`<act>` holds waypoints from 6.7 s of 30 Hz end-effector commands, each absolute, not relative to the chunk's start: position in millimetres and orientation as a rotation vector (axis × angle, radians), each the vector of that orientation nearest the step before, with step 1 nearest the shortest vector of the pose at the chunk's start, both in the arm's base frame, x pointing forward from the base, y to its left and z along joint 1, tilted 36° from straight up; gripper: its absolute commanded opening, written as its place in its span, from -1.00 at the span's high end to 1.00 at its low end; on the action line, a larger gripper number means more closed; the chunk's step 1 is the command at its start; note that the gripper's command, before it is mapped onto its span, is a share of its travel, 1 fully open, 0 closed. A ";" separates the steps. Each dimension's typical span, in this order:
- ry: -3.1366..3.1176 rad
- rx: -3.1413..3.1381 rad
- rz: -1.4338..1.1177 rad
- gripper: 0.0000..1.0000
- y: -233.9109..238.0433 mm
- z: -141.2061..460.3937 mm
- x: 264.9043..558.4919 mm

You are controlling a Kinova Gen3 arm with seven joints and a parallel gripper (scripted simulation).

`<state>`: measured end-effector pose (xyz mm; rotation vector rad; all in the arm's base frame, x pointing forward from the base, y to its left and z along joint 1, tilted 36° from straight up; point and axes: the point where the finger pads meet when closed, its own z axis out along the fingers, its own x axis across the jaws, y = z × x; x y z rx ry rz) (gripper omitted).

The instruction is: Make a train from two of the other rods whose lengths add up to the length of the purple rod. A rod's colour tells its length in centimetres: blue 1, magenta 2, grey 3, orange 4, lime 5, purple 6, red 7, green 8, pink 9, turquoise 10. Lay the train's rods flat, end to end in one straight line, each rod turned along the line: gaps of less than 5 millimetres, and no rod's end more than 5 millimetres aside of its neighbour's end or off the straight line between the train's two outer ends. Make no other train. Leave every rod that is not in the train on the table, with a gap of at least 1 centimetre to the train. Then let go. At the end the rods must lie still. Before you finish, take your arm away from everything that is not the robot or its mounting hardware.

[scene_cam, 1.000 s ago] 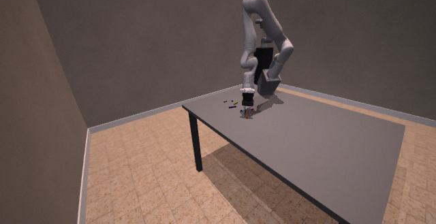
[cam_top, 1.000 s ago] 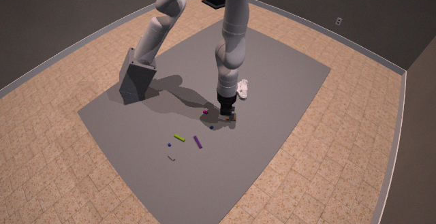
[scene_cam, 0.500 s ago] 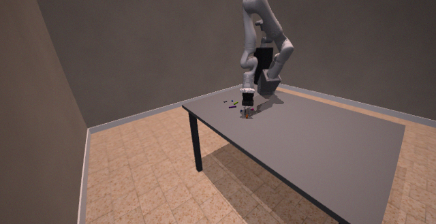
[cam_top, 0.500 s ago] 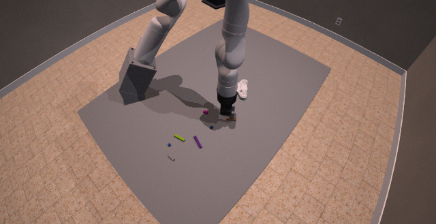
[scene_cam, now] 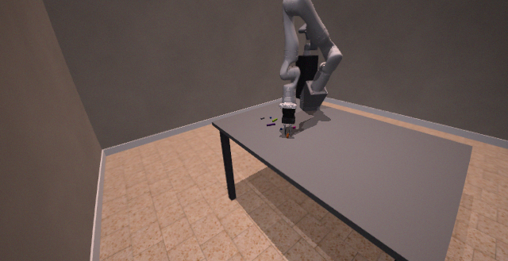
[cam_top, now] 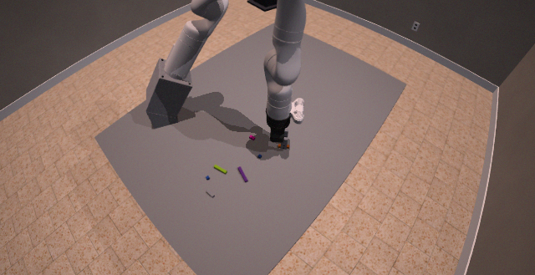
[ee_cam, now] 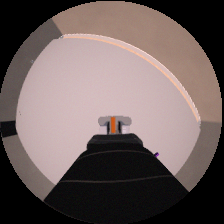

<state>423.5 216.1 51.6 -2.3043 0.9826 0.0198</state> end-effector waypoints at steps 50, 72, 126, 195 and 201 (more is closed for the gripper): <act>0.979 -2.306 0.020 -0.07 225.4 39.8 426.1; 0.979 -2.306 0.020 0.52 225.4 39.8 426.1; 0.979 -2.306 0.020 0.52 199.2 78.0 415.7; 1.506 -2.019 0.216 0.52 128.6 75.9 336.8; 1.506 -2.019 0.216 0.52 128.6 75.9 336.8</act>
